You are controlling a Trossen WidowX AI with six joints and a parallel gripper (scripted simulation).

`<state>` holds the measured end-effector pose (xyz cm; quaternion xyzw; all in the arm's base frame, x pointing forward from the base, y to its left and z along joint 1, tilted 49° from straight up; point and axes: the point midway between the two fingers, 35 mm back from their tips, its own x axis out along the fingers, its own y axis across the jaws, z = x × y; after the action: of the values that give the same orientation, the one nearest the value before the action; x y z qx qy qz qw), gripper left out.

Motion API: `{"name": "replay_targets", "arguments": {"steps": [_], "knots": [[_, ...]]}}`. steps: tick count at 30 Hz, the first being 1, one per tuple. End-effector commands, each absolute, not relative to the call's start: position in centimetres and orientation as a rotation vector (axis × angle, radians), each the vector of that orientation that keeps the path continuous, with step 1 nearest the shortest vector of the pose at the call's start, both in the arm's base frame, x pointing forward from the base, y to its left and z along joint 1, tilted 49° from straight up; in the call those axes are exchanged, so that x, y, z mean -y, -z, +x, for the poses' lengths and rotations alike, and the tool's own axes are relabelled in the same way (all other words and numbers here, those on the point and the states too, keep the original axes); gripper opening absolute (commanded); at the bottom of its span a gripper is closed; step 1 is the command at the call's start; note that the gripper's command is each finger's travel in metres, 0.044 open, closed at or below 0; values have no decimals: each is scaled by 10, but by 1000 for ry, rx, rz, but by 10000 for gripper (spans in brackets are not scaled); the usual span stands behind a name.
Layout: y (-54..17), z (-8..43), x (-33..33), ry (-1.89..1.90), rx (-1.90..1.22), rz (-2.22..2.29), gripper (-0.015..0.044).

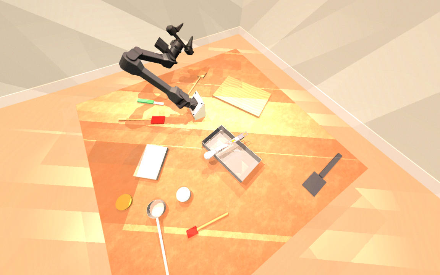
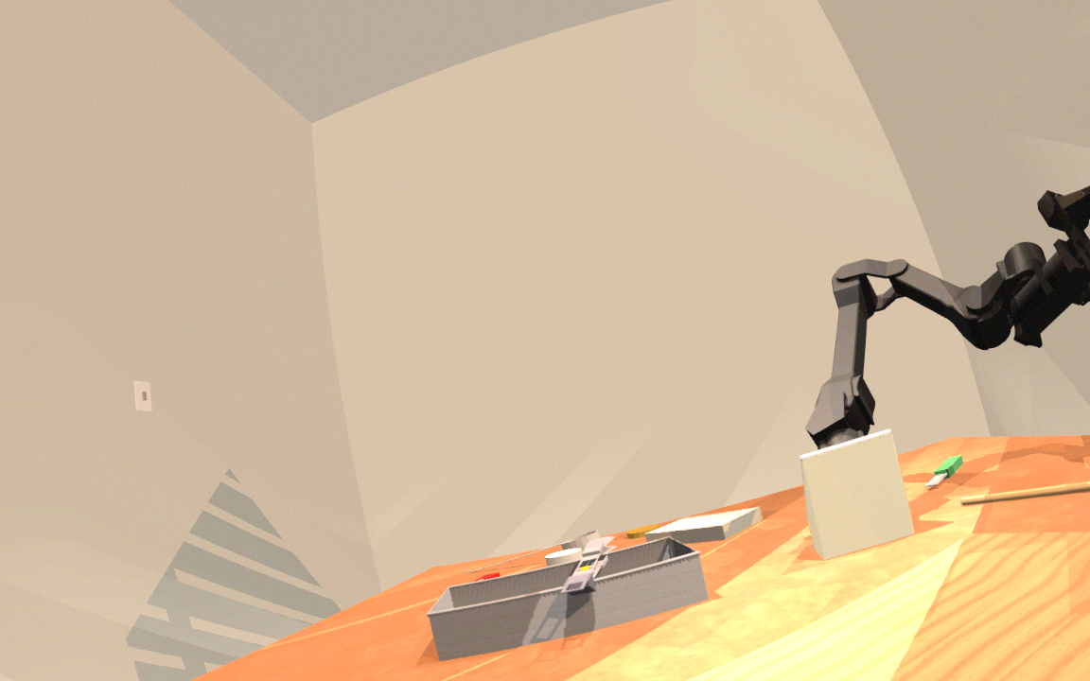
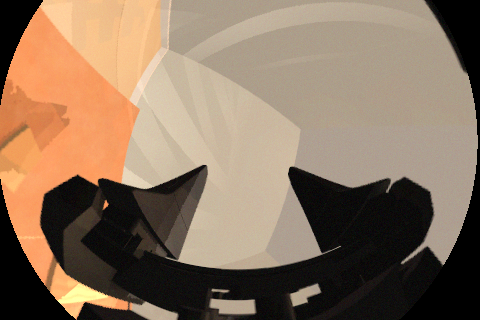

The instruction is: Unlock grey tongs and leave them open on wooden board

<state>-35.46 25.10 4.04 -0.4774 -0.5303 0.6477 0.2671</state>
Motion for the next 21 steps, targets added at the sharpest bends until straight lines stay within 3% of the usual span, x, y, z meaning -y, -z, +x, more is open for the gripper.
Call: {"name": "replay_targets", "arguments": {"steps": [1,6,21], "knots": [[-40,-353,-253,-1743,1427,-1296,374],[-34,-315,-293,-1655,1333,-1423,260],[-5,-110,-391,-1358,835,-1882,260]]}}
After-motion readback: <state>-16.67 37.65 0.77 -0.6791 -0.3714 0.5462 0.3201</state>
